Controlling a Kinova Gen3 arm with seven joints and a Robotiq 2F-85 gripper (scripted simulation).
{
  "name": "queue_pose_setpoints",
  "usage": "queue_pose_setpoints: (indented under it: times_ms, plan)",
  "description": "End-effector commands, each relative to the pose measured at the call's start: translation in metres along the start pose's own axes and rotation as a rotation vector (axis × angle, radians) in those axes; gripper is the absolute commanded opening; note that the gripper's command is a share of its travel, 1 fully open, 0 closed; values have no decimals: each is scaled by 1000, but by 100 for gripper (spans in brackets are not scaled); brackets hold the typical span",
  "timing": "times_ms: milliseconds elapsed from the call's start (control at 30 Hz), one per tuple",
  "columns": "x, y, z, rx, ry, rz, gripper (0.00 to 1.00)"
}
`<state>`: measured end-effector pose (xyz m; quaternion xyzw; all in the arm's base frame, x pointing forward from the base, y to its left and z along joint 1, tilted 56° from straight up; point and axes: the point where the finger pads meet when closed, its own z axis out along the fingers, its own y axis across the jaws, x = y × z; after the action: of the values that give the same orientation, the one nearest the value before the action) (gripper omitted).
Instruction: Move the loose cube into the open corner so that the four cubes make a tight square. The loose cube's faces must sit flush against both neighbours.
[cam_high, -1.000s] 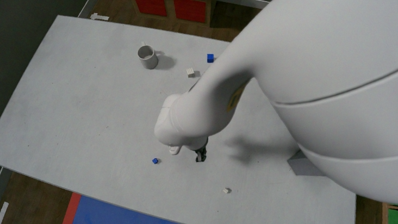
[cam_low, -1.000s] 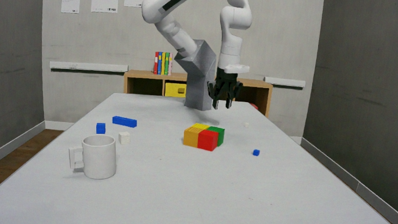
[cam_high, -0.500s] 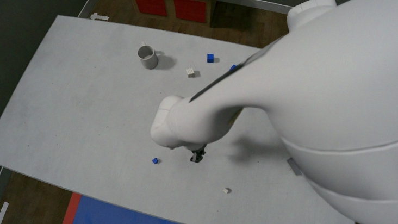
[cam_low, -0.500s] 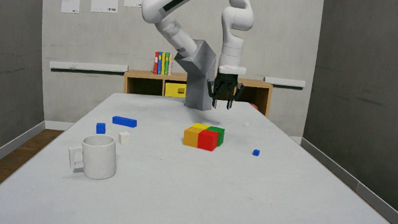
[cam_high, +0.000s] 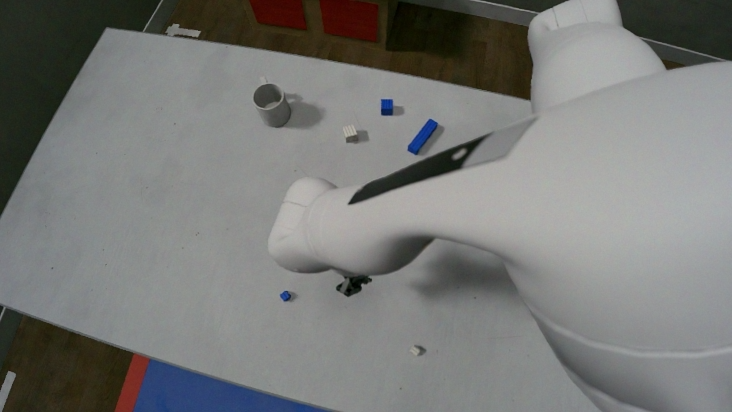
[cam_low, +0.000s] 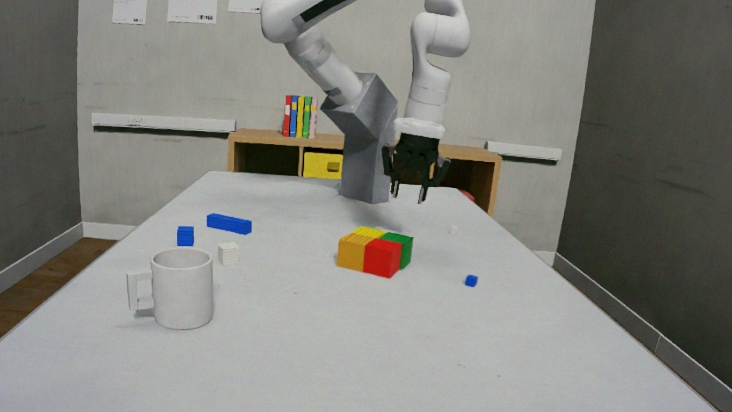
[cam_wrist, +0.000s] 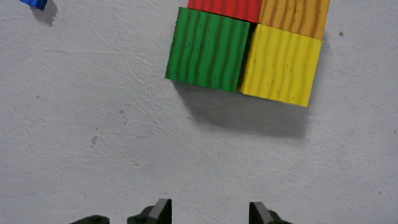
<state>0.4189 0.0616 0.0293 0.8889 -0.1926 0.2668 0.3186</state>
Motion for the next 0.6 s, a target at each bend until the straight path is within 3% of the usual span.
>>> queue_pose_setpoints:
  times_ms: [0,567]
  plan:
    - [3,-2,1,-10,1,98,54]
    - [20,-10,-4,3,24,498,54]
